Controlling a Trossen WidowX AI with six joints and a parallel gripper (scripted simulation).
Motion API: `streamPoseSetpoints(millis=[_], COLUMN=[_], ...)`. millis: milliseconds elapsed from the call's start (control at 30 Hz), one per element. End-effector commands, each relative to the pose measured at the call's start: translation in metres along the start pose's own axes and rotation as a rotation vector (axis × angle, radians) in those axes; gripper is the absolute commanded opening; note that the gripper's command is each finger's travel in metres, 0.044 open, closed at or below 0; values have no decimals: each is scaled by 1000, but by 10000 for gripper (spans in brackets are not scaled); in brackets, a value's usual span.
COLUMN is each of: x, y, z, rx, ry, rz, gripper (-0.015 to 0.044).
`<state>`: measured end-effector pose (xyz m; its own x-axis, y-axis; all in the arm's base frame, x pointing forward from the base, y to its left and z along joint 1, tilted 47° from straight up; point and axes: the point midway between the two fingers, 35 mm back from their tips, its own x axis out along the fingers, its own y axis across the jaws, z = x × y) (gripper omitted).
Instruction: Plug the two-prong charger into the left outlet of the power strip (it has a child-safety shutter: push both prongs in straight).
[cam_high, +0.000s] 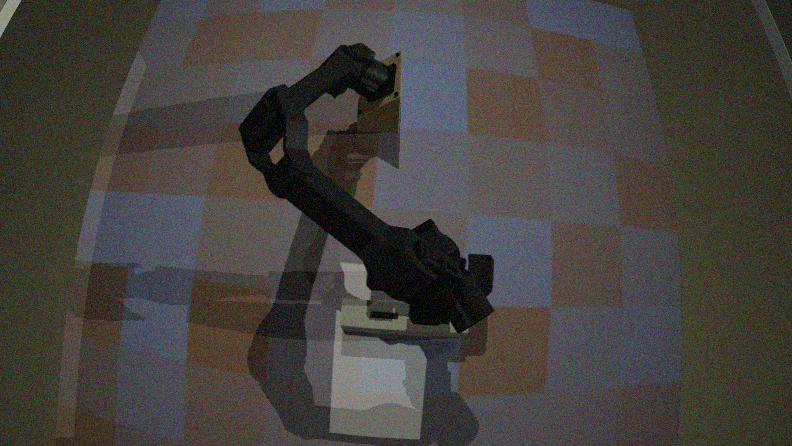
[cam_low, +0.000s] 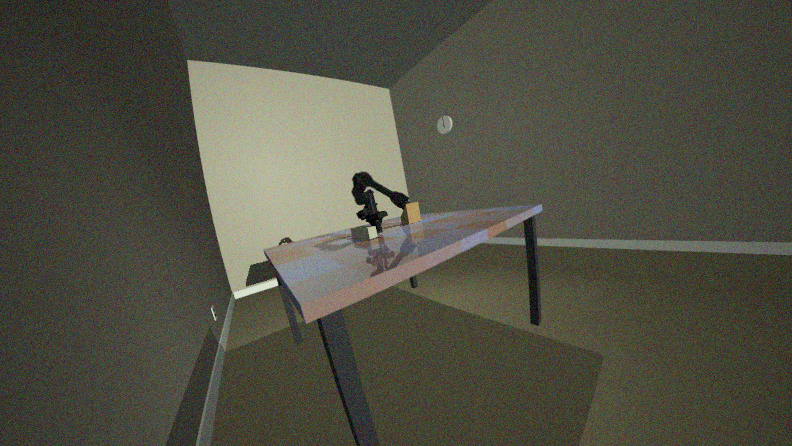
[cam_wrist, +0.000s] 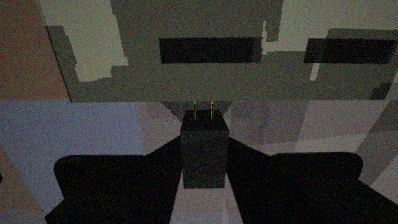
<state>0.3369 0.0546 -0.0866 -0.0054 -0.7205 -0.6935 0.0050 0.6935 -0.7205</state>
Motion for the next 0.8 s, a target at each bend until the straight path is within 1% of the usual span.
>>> streamPoseSetpoints(millis=[0,767], x=[-1,-1], y=[0,0], z=[2,4], rx=[-3,-3], ry=[-3,-3], rz=[-2,-2], gripper=[0,0])
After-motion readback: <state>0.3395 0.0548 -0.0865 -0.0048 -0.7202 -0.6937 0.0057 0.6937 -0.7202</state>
